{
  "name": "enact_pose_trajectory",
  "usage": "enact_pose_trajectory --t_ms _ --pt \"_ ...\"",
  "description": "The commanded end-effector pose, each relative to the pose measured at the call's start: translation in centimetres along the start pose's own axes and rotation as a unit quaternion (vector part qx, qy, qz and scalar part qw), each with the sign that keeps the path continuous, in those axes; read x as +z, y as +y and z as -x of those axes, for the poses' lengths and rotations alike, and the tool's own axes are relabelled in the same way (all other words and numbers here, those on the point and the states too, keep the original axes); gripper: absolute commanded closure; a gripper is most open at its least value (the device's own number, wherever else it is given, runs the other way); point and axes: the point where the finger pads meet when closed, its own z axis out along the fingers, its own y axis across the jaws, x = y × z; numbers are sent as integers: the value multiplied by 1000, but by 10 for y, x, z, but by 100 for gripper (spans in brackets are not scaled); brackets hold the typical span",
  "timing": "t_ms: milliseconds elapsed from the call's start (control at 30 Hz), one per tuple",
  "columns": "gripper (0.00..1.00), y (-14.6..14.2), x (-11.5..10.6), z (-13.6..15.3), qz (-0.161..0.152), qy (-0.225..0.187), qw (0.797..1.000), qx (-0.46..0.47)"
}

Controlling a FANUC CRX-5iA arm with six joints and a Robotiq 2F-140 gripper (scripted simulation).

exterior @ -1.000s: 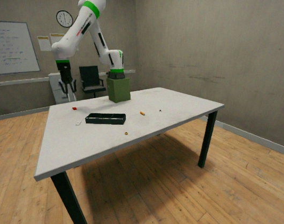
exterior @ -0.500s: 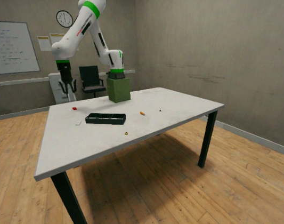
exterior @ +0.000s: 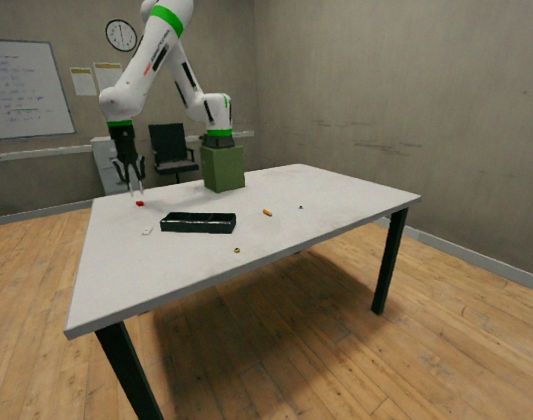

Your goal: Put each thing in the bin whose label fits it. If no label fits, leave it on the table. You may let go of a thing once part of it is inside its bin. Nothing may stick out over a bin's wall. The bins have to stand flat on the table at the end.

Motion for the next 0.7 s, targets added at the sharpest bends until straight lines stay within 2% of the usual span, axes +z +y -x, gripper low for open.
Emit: enact_pose_trajectory --t_ms 0,200,667 --pt "69 -1 13 0 0 0 1000 0" --pt "69 -1 29 0 0 0 1000 0" --pt "69 -1 42 0 0 0 1000 0"
